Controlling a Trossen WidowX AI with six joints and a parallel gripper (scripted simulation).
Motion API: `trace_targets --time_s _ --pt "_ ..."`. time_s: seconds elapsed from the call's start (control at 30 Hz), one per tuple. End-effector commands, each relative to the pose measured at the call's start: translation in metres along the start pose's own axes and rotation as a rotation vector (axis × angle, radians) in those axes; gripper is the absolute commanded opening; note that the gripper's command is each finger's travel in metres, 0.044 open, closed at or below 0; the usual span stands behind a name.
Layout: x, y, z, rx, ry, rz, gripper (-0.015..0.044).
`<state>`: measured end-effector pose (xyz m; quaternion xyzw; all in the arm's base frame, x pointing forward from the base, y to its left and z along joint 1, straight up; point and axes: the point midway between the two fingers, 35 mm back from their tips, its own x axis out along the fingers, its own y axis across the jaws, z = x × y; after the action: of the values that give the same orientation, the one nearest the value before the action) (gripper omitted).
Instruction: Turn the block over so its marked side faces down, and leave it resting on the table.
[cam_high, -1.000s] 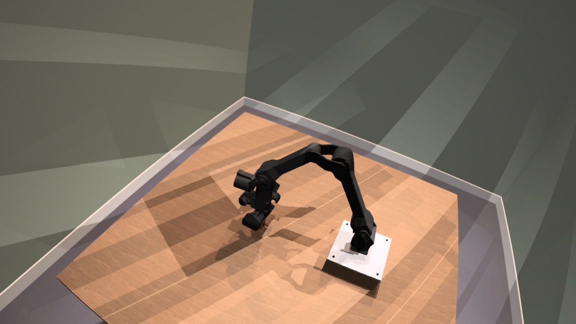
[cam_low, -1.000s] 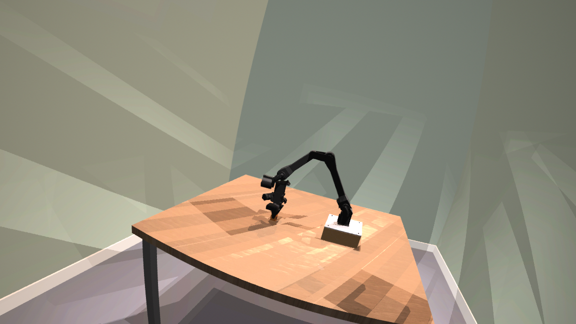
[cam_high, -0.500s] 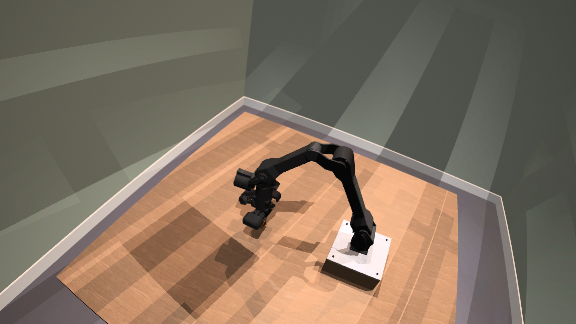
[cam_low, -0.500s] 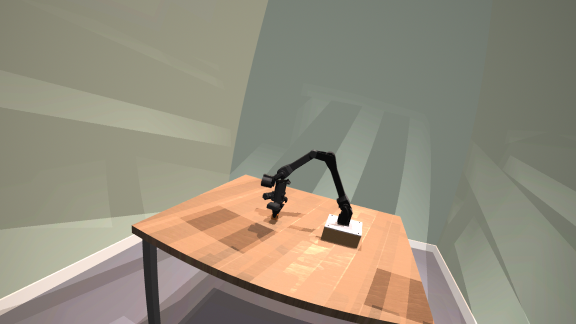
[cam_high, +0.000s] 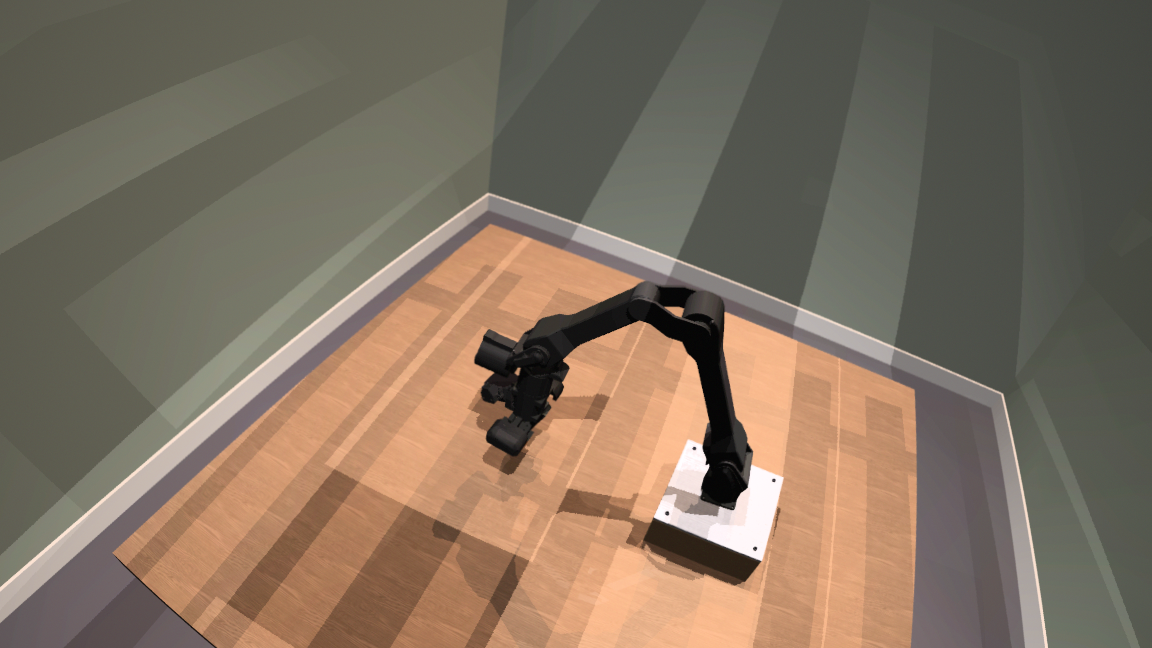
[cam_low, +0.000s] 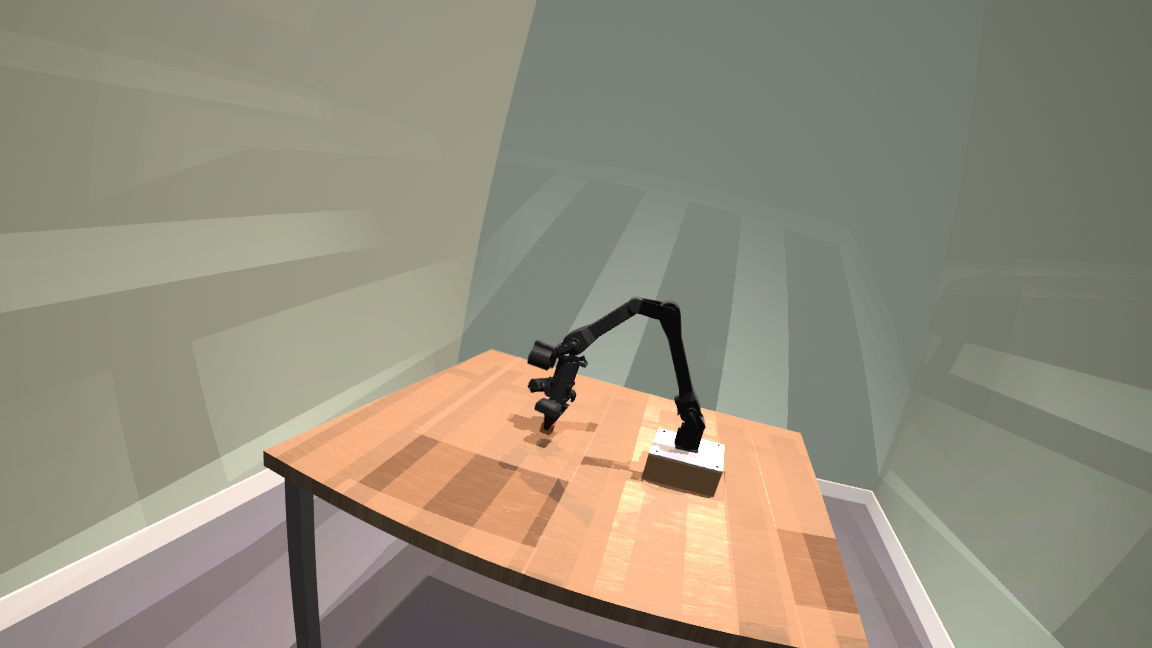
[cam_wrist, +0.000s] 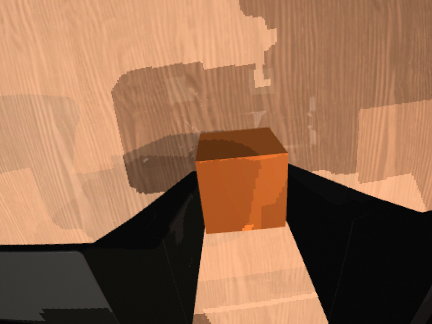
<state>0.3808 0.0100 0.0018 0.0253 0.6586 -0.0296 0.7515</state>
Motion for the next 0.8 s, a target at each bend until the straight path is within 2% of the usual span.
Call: trace_targets --time_s 0.0,0.77 --pt "0.0001 -0.0001 0.0019 -0.003 -0.061 -0.003 0.0000" --pt "0.0009 -0.0006 -0.0058 0.000 -0.409 -0.001 0.0000"
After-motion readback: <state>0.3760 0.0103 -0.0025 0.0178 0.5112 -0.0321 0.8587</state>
